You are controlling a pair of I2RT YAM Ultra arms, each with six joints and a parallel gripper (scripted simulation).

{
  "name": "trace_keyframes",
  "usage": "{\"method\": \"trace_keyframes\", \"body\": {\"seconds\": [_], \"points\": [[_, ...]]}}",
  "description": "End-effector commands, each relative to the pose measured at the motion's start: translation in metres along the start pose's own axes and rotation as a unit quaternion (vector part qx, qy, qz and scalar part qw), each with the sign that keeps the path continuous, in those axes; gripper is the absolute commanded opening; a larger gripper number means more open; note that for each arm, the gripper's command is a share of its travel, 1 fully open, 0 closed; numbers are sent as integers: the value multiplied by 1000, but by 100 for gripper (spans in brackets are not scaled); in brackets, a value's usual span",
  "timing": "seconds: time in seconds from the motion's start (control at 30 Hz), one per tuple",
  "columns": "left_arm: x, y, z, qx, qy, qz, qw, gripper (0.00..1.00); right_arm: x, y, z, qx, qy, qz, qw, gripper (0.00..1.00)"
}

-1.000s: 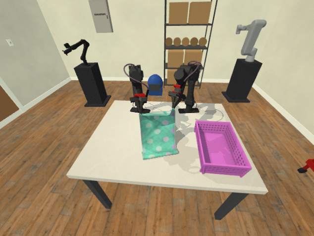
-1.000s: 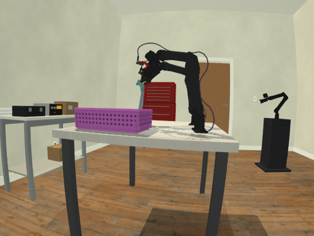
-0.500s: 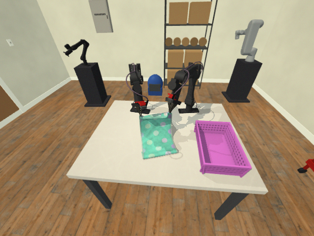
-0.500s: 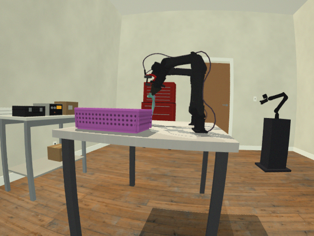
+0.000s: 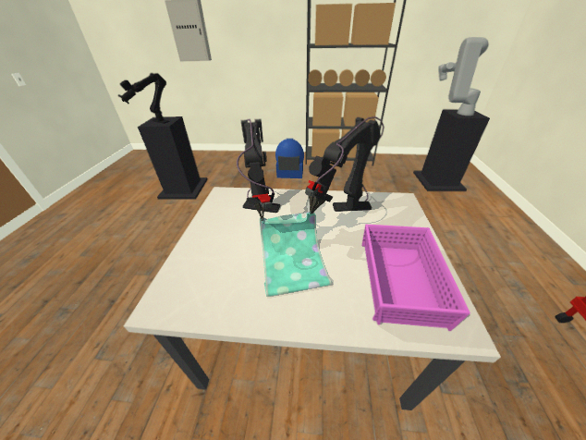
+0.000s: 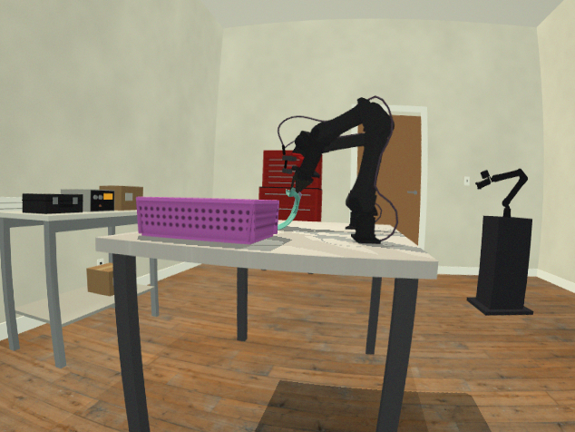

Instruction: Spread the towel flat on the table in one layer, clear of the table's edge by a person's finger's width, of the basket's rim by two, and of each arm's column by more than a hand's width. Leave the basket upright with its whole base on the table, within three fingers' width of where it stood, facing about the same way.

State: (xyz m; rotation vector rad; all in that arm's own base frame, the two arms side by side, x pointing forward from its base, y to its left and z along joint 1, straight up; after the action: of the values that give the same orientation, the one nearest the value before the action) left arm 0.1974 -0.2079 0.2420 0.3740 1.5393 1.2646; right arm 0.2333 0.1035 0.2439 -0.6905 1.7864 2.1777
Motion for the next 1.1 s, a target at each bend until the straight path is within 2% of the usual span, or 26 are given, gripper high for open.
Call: {"method": "trace_keyframes", "body": {"seconds": [0.0, 0.03, 0.07, 0.13, 0.17, 0.23, 0.27, 0.33, 0.37, 0.43, 0.47, 0.6, 0.63, 0.7, 0.73, 0.8, 0.83, 0.9, 0.93, 1.0, 1.03, 1.07], "points": [[-2, 6, -2, -14, -3, -35, 999, 0, -1, 4, -7, 7, -4, -46, 999, 0], [-2, 6, -2, -14, -3, -35, 999, 0, -1, 4, -7, 7, -4, -46, 999, 0], [10, -3, -16, -4, -19, -37, 999, 0, 18, -2, -12, 8, -5, -46, 999, 0], [10, -3, -16, -4, -19, -37, 999, 0, 18, -2, -12, 8, -5, -46, 999, 0], [22, -11, -28, 6, -34, -39, 999, 0, 37, -7, -18, 9, -7, -46, 999, 0], [22, -11, -28, 6, -34, -39, 999, 0, 37, -7, -18, 9, -7, -46, 999, 0], [33, -19, -41, 16, -50, -42, 998, 0, 56, -12, -23, 11, -9, -47, 999, 0], [33, -19, -41, 16, -50, -42, 998, 0, 56, -12, -23, 11, -9, -47, 999, 0], [44, -27, -52, 27, -65, -44, 997, 0, 73, -17, -28, 12, -10, -47, 999, 0], [44, -27, -52, 27, -65, -44, 997, 0, 73, -17, -28, 12, -11, -47, 999, 0], [54, -34, -64, 37, -81, -47, 995, 0, 90, -22, -33, 13, -12, -47, 999, 0], [54, -34, -64, 37, -81, -47, 995, 0, 90, -22, -33, 13, -13, -47, 999, 0], [63, -41, -74, 47, -95, -49, 993, 0, 106, -26, -38, 15, -15, -47, 999, 0], [63, -41, -74, 47, -96, -49, 993, 0, 106, -26, -38, 15, -15, -47, 999, 0], [72, -48, -84, 56, -110, -51, 991, 0, 120, -30, -42, 24, -18, -11, 999, 0], [72, -49, -84, 56, -110, -50, 991, 0, 120, -30, -42, 24, -18, -11, 999, 0], [83, -61, -94, 67, -125, -35, 989, 0, 129, -38, -45, 37, -21, 41, 998, 0], [83, -61, -94, 67, -125, -35, 989, 0, 120, -33, -43, 34, -21, 27, 999, 0], [91, -67, -102, 75, -138, -37, 987, 0, 132, -39, -46, 44, -25, 65, 997, 0], [91, -67, -102, 76, -138, -37, 987, 0, 132, -40, -46, 44, -25, 65, 997, 0], [98, -72, -109, 84, -149, -39, 985, 0, 141, -44, -49, 52, -28, 97, 994, 0], [98, -72, -109, 84, -149, -39, 984, 0, 141, -44, -49, 52, -28, 97, 994, 0]]}}
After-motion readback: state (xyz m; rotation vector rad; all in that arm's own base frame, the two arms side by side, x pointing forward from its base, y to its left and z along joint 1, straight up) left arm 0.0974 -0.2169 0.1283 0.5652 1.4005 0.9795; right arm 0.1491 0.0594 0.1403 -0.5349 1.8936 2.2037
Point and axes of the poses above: on each arm, the point where the finger pads meet when closed, its own y axis back along the fingers, its own z axis across the jaws, x = y × z, the point moved 10 cm from there along y, back along the fingers, and after that the axes turned 14 degrees about -y, right-handed, at the moved point
